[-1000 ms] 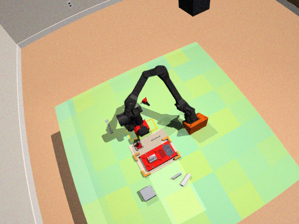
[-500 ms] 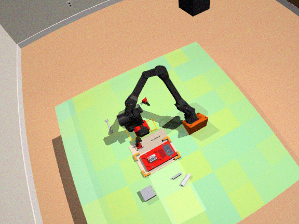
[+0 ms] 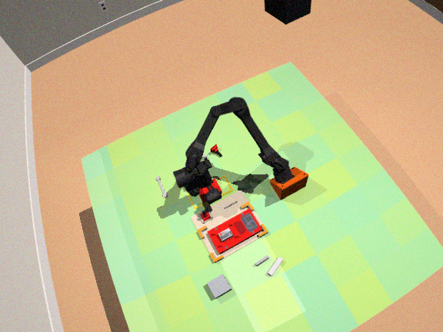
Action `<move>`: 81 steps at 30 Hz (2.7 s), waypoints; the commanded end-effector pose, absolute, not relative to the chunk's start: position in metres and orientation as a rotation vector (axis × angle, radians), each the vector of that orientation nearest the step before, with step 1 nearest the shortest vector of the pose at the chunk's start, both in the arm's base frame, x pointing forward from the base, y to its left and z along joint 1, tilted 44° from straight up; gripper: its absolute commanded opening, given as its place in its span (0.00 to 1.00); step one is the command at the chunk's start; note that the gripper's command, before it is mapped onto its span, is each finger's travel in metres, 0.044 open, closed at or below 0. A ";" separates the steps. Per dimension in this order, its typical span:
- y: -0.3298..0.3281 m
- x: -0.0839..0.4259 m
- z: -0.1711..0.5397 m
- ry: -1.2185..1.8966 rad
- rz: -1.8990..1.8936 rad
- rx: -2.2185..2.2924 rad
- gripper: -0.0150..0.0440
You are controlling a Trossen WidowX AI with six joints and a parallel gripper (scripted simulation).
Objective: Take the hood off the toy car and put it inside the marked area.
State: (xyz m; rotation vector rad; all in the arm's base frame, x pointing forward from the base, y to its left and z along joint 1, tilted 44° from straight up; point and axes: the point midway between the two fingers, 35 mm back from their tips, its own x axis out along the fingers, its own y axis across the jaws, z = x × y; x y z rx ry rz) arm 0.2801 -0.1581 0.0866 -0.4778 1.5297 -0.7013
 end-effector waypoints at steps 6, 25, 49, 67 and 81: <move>-0.162 0.278 0.082 1.534 -0.702 -0.484 0.25; -0.161 0.280 0.084 1.530 -0.702 -0.478 1.00; -0.112 0.286 0.134 1.533 -0.707 -0.484 1.00; -0.112 0.286 0.134 1.533 -0.707 -0.484 1.00; -0.112 0.286 0.134 1.533 -0.707 -0.484 1.00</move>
